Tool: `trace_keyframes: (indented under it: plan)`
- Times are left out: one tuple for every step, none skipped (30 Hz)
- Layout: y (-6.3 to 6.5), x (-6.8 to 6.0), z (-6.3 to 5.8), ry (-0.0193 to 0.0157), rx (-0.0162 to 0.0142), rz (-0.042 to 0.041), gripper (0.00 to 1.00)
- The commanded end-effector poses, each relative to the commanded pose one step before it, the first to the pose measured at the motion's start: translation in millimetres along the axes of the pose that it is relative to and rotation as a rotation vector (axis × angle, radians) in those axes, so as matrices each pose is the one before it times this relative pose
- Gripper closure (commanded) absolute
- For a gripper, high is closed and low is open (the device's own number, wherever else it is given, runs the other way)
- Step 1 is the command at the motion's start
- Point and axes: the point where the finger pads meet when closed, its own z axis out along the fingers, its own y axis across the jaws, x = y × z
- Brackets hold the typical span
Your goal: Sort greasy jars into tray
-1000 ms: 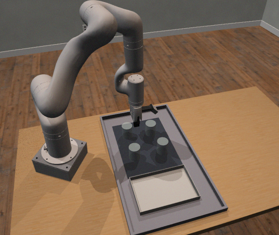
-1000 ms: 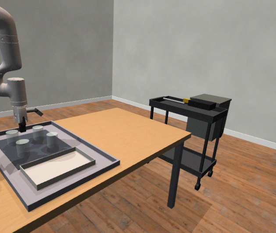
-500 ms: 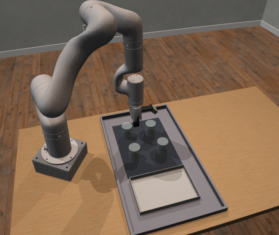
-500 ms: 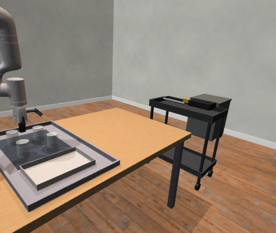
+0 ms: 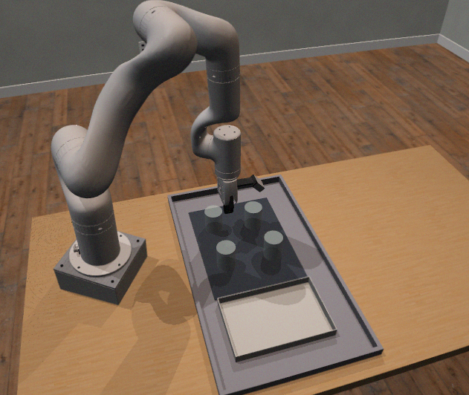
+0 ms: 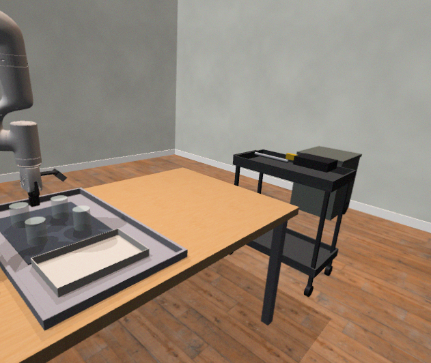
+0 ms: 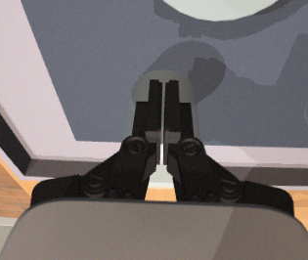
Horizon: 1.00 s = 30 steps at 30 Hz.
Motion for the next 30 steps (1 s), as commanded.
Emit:
trace_keyframes:
  plan:
    - [-0.19,0.15,-0.44,0.00199,0.00013,0.00005,1.00]
    - [0.00,-0.13,0.00,0.00000,0.00000,0.00000,1.00]
    - [0.00,-0.13,0.00,0.00000,0.00000,0.00000,1.00]
    - [0.00,0.00,0.00,0.00000,0.00000,0.00000,1.00]
    - [0.00,0.00,0.00,0.00000,0.00000,0.00000,1.00]
    - [0.00,-0.13,0.00,0.00000,0.00000,0.00000,1.00]
    - [0.00,-0.13,0.00,0.00000,0.00000,0.00000,1.00]
    - [0.00,-0.13,0.00,0.00000,0.00000,0.00000,1.00]
    - [0.00,-0.13,0.00,0.00000,0.00000,0.00000,1.00]
    - [0.00,-0.13,0.00,0.00000,0.00000,0.00000,1.00]
    - [0.00,-0.13,0.00,0.00000,0.00000,0.00000,1.00]
    - [0.00,-0.13,0.00,0.00000,0.00000,0.00000,1.00]
    - [0.00,-0.13,0.00,0.00000,0.00000,0.00000,1.00]
    - [0.00,-0.13,0.00,0.00000,0.00000,0.00000,1.00]
    - [0.00,-0.13,0.00,0.00000,0.00000,0.00000,1.00]
    - [0.00,-0.13,0.00,0.00000,0.00000,0.00000,1.00]
    - [0.00,-0.13,0.00,0.00000,0.00000,0.00000,1.00]
    - [0.00,-0.13,0.00,0.00000,0.00000,0.00000,1.00]
    - [0.00,-0.13,0.00,0.00000,0.00000,0.00000,1.00]
    - [0.00,-0.13,0.00,0.00000,0.00000,0.00000,1.00]
    - [0.00,0.00,0.00,0.00000,0.00000,0.00000,1.00]
    - [0.00,0.00,0.00,0.00000,0.00000,0.00000,1.00]
    - [0.00,-0.13,0.00,0.00000,0.00000,0.00000,1.00]
    - [0.00,-0.13,0.00,0.00000,0.00000,0.00000,1.00]
    - [0.00,-0.13,0.00,0.00000,0.00000,0.00000,1.00]
    - [0.00,-0.13,0.00,0.00000,0.00000,0.00000,1.00]
    - [0.00,-0.13,0.00,0.00000,0.00000,0.00000,1.00]
    - [0.00,-0.13,0.00,0.00000,0.00000,0.00000,1.00]
    - [0.00,-0.13,0.00,0.00000,0.00000,0.00000,1.00]
    - [0.00,-0.13,0.00,0.00000,0.00000,0.00000,1.00]
